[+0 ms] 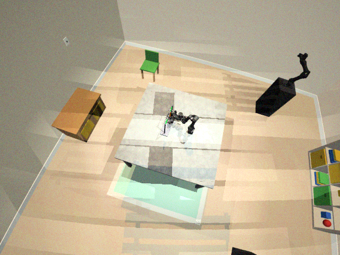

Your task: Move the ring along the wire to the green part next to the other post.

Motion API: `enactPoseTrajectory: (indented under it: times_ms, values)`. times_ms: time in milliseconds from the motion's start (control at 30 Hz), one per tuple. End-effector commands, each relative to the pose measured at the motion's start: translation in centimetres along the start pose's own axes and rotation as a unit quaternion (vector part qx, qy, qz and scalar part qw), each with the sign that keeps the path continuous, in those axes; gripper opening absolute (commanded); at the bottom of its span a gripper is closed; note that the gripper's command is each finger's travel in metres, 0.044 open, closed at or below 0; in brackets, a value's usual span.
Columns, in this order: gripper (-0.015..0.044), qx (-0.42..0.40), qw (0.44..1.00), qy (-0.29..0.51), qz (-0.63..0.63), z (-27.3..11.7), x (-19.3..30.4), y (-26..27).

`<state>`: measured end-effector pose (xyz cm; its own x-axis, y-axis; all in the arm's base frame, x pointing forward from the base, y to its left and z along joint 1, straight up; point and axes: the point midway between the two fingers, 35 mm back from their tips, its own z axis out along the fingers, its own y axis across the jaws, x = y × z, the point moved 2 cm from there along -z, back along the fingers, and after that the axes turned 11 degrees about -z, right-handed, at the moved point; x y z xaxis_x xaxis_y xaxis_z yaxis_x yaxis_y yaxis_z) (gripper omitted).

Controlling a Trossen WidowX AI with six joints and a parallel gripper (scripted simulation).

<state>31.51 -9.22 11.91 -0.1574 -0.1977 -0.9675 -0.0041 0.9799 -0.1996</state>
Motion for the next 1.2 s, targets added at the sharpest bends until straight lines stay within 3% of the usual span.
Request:
enactPoseTrajectory:
  times_ms: [0, 867, 1033, 1100, 1167]
  values:
    - [0.016, 0.001, 1.0, 0.001, 0.002, 0.21, 0.12, -0.03]
    - [0.016, 0.001, 1.0, 0.001, 0.002, 0.21, 0.12, -0.03]
    - [0.0029, 0.0, 1.0, 0.001, 0.001, 0.18, 0.11, 0.02]
    - [0.0015, 0.0, 1.0, 0.001, 0.001, 0.18, 0.11, 0.02]
    - [-0.0037, 0.0, 1.0, 0.001, 0.001, 0.18, 0.11, 0.02]
